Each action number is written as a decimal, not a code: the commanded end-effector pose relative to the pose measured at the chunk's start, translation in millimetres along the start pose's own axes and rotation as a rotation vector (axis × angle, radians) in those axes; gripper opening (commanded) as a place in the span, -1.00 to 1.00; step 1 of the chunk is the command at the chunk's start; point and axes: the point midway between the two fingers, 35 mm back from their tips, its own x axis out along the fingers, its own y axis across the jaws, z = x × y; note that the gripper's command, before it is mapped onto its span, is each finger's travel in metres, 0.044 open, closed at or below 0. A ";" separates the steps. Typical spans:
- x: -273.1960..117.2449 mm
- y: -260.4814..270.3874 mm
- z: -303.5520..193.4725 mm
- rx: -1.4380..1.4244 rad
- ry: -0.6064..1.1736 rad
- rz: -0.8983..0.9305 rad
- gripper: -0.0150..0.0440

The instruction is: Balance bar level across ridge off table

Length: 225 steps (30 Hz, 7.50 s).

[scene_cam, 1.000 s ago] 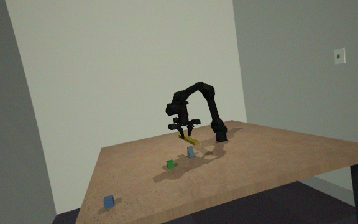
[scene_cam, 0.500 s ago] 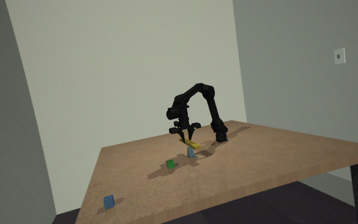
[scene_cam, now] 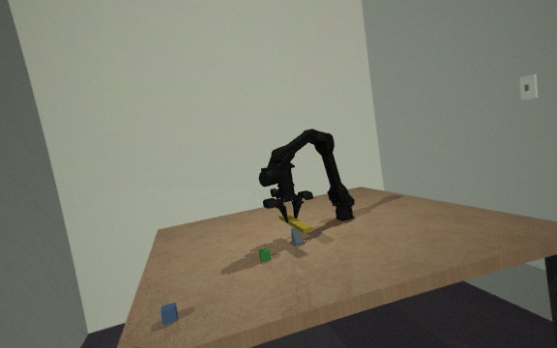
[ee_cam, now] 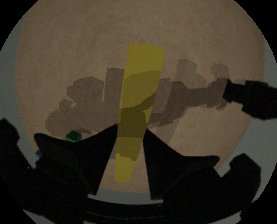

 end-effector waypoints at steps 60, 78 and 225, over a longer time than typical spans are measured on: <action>5.1 -0.3 -0.8 0.001 0.004 -0.002 -0.49; 6.6 -0.3 -0.9 0.001 0.004 -0.002 -0.49; 10.3 -0.1 0.0 0.001 0.003 0.002 0.07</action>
